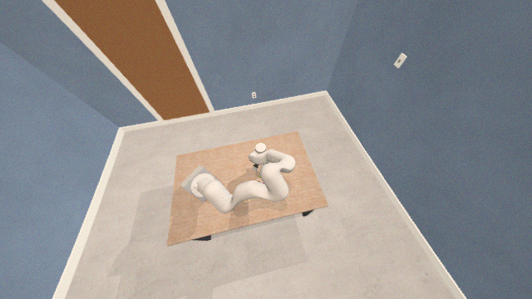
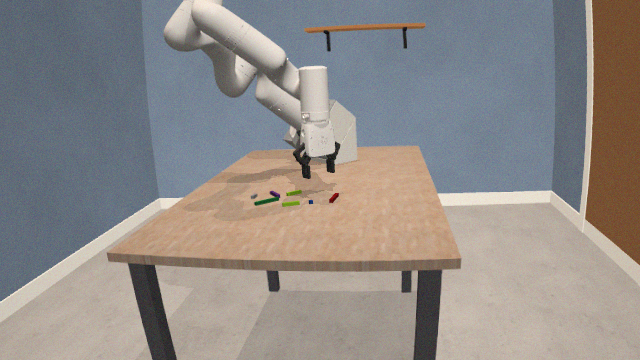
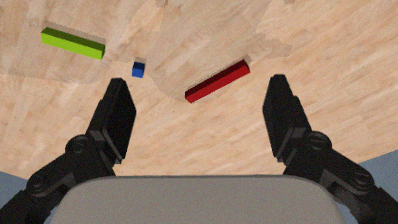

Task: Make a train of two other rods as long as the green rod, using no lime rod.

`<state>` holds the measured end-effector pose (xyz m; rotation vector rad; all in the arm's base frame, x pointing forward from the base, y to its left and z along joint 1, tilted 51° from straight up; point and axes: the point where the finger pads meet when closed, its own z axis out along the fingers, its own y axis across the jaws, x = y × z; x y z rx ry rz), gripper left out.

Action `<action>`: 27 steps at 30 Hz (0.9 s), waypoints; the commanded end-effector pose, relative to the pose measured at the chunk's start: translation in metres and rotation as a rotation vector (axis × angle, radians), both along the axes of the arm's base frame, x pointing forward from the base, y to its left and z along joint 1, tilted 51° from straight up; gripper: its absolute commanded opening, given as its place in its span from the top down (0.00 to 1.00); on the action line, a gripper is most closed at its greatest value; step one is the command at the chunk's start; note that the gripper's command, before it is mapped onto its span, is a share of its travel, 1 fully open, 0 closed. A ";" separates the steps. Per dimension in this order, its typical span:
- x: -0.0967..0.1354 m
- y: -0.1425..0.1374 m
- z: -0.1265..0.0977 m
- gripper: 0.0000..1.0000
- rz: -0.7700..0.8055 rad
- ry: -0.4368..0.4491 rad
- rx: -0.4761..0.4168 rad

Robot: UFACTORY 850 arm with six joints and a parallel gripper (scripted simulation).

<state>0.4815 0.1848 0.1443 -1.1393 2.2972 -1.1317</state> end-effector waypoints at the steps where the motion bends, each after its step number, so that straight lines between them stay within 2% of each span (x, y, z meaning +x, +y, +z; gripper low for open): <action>1: 0.002 0.001 0.003 0.00 0.042 0.033 -0.039; 2: 0.002 0.001 0.003 0.00 0.042 0.033 -0.039; 6: 0.008 0.002 0.009 0.00 0.149 0.120 -0.140; 17: 0.019 0.004 0.021 0.00 0.352 0.285 -0.332; 19: 0.019 0.004 0.021 0.00 0.352 0.285 -0.332; 21: 0.023 0.004 0.025 0.00 0.423 0.343 -0.399; 27: 0.028 0.005 0.032 0.00 0.529 0.429 -0.500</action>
